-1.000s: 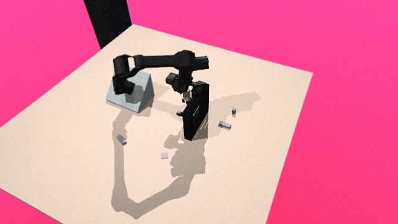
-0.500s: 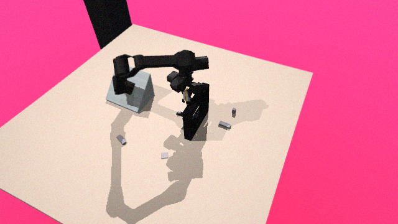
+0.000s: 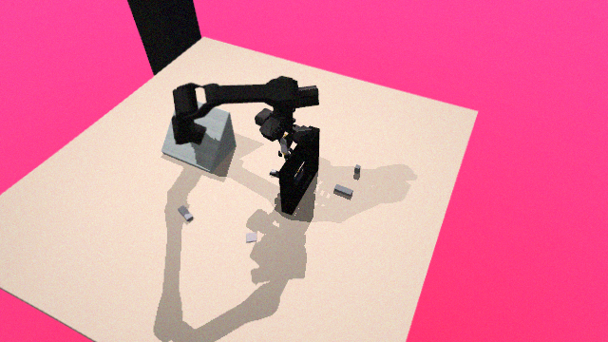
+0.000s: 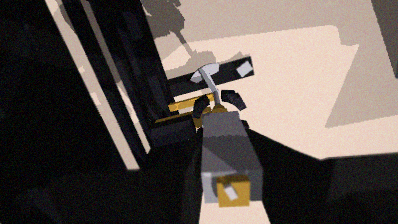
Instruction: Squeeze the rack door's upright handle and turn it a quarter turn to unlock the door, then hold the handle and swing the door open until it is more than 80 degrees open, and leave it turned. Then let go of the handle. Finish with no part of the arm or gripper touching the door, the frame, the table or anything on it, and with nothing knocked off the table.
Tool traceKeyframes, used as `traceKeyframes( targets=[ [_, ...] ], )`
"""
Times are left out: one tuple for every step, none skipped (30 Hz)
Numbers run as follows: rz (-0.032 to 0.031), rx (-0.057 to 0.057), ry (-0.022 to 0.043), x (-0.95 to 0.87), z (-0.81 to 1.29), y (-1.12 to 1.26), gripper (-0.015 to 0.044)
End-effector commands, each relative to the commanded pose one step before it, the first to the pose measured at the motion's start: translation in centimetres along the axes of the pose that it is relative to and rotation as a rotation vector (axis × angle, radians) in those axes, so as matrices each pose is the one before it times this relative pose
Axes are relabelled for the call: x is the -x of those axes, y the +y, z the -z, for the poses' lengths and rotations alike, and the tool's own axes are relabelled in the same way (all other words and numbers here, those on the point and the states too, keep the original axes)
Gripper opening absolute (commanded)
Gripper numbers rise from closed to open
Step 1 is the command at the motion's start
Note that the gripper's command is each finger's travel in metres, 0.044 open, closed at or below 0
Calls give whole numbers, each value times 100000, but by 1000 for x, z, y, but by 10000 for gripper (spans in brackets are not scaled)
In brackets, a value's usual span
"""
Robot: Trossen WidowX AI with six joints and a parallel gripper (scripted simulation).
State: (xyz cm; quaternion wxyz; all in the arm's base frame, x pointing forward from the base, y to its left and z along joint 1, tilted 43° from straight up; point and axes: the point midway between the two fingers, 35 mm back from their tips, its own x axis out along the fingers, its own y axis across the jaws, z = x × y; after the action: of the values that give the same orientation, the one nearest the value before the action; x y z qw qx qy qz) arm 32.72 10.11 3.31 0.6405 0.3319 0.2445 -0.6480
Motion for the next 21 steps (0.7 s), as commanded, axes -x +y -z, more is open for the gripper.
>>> traceKeyframes(
  targets=[
    [-221,218,-525,-106,-59,-11,19],
    [2,1109,-1,1,-24,-33,19],
    [4,1849,-1,1,-39,-56,19],
    [5,2131,-1,1,-44,-66,19],
    [5,2234,-1,1,-44,-70,19],
    [5,2234,-1,0,-43,-71,19],
    [4,2233,-1,0,-42,-71,19],
    [4,2233,0,0,-41,-72,19],
    [4,2233,0,-1,-39,-73,19],
    [5,2106,-1,0,-36,-71,19],
    [5,2106,-1,-1,-34,-72,19],
    [5,2106,-1,-1,-33,-73,19],
    [5,2127,-1,-1,-34,-78,19],
    [5,2140,-1,-1,-32,-80,19],
    [5,2140,-1,-1,-31,-81,19],
    [8,2126,0,-1,-37,-96,19],
    [8,2137,0,-2,-35,-98,19],
    [8,2137,0,-2,-33,-99,19],
    [8,2192,-2,0,-48,-138,19],
    [8,2216,-2,-1,-45,-141,19],
    [8,2216,-2,-2,-42,-142,19]
  ],
)
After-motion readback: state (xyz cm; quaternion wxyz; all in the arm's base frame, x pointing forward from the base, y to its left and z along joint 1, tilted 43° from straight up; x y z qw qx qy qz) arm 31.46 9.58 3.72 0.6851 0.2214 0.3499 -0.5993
